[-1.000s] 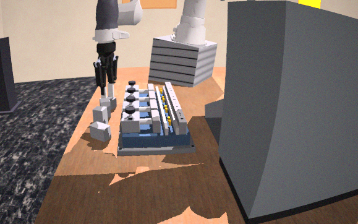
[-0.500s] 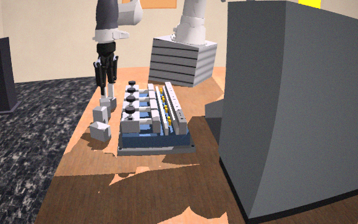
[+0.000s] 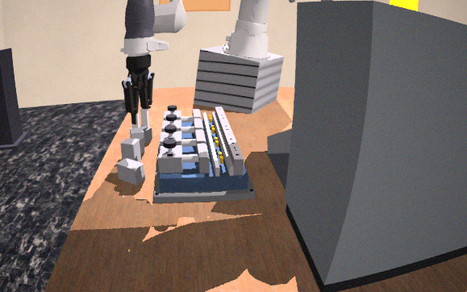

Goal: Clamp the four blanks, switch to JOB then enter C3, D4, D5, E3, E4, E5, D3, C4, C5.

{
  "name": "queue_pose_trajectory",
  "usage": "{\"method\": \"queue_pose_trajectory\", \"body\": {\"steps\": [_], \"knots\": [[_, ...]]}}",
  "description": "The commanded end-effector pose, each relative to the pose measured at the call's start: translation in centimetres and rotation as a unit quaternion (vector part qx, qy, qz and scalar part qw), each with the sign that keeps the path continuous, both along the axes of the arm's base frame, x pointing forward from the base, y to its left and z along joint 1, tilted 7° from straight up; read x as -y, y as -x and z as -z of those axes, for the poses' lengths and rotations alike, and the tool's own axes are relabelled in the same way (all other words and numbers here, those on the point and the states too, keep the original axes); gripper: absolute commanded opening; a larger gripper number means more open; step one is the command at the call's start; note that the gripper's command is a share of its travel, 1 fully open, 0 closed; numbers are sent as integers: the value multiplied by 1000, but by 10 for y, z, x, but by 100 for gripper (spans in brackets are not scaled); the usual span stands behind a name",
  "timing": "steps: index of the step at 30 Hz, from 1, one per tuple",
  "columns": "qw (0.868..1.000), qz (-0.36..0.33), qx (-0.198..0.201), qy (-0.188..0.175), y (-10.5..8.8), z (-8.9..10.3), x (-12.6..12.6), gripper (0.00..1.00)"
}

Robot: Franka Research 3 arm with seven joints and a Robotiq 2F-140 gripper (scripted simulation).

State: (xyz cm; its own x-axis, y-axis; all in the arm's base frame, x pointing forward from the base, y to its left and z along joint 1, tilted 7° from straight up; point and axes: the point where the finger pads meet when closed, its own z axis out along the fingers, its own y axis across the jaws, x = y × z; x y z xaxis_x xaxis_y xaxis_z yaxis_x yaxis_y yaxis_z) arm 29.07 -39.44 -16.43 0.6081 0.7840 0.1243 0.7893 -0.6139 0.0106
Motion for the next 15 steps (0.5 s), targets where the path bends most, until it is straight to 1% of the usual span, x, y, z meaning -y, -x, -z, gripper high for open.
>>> {"method": "queue_pose_trajectory", "body": {"steps": [1,5,8,11,15], "knots": [[1000,1,0,0,0,0,0,0],[1000,1,0,0,0,-1,0,0],[1000,1,0,0,0,-8,0,0],[1000,1,0,0,1,-19,1,0],[1000,1,0,0,3,-41,3,0]]}}
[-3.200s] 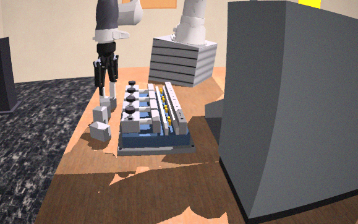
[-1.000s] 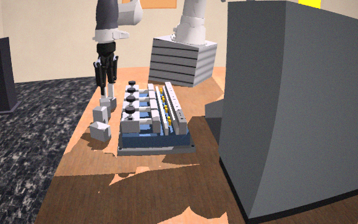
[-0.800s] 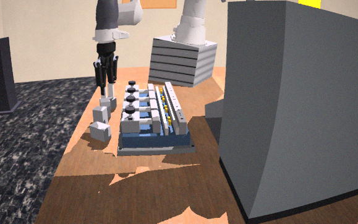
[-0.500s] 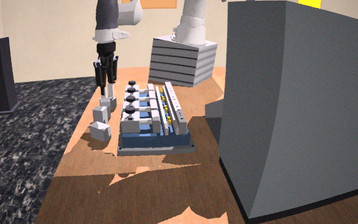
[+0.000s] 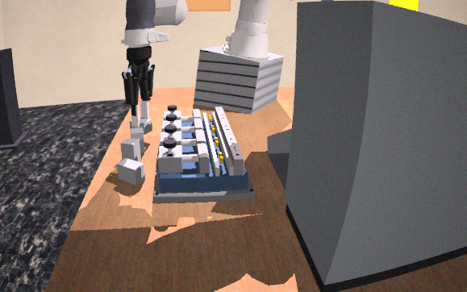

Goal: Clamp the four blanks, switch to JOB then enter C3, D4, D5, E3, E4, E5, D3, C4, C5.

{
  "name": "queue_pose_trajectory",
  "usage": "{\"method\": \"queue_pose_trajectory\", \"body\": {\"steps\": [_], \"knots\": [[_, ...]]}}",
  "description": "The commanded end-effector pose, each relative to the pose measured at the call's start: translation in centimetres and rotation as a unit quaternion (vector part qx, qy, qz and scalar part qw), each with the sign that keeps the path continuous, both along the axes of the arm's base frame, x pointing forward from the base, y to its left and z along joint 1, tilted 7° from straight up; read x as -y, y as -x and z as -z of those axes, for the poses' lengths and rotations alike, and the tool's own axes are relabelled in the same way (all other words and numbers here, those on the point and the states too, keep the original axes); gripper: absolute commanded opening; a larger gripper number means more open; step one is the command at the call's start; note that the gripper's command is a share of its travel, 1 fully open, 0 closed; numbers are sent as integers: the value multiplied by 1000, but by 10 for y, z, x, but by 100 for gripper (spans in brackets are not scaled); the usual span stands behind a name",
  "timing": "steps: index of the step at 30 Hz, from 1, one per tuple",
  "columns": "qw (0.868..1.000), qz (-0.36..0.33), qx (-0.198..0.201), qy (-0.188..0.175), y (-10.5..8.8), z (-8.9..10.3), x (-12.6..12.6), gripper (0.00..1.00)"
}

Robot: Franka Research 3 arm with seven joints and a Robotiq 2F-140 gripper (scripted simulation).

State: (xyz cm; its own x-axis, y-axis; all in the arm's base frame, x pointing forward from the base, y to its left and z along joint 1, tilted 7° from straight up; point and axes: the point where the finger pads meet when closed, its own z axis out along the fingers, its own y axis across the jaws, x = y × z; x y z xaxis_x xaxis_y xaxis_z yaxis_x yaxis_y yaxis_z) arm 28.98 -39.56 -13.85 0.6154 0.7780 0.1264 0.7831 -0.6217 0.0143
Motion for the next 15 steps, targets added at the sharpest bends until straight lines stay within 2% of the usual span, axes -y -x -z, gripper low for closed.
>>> {"method": "queue_pose_trajectory", "body": {"steps": [1,3,5,15], "knots": [[1000,-4,-2,0,3,-21,3,0],[1000,-4,-2,0,4,-34,4,0],[1000,-4,-2,0,4,-34,4,0],[1000,-4,-2,0,10,-98,10,0]]}}
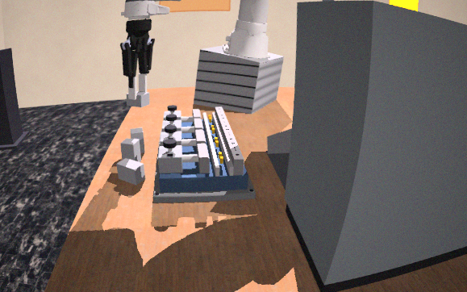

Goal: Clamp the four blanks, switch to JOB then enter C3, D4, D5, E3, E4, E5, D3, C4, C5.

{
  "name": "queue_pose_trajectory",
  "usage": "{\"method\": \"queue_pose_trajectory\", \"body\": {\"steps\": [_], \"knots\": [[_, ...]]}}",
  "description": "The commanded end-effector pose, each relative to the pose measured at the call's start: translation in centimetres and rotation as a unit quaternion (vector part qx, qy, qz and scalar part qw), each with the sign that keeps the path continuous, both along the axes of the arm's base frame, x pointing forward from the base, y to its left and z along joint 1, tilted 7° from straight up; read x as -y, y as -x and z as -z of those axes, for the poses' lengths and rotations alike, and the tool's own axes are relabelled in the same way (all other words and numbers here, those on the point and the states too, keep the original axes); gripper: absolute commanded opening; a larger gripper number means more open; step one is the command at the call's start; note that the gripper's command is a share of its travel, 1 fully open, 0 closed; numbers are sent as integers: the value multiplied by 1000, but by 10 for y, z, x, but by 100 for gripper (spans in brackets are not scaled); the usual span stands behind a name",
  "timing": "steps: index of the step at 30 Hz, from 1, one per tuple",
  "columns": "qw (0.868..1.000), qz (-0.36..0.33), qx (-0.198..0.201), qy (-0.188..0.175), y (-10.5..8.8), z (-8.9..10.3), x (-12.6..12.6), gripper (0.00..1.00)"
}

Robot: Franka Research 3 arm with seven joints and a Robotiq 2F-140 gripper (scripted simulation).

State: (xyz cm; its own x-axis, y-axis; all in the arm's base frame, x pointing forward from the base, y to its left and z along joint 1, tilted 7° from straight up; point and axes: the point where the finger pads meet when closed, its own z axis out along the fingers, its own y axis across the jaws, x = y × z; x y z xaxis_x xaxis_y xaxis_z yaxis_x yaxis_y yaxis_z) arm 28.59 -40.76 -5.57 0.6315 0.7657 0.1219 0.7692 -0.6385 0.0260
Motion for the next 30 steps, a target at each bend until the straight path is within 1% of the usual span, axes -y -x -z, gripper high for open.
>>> {"method": "queue_pose_trajectory", "body": {"steps": [1,5,7,12,16,24,27,30], "knots": [[1000,-15,-5,-6,6,-21,-1,0],[1000,-15,-5,-6,8,-38,0,0],[1000,-15,-5,-6,8,-38,0,0],[1000,-15,-5,-6,9,-51,1,0],[1000,-15,-5,-6,9,-55,2,0],[1000,-12,-5,-6,8,-56,1,0],[1000,5,-4,-7,3,-59,-5,0],[999,44,-4,-9,-7,-65,-19,0]]}}
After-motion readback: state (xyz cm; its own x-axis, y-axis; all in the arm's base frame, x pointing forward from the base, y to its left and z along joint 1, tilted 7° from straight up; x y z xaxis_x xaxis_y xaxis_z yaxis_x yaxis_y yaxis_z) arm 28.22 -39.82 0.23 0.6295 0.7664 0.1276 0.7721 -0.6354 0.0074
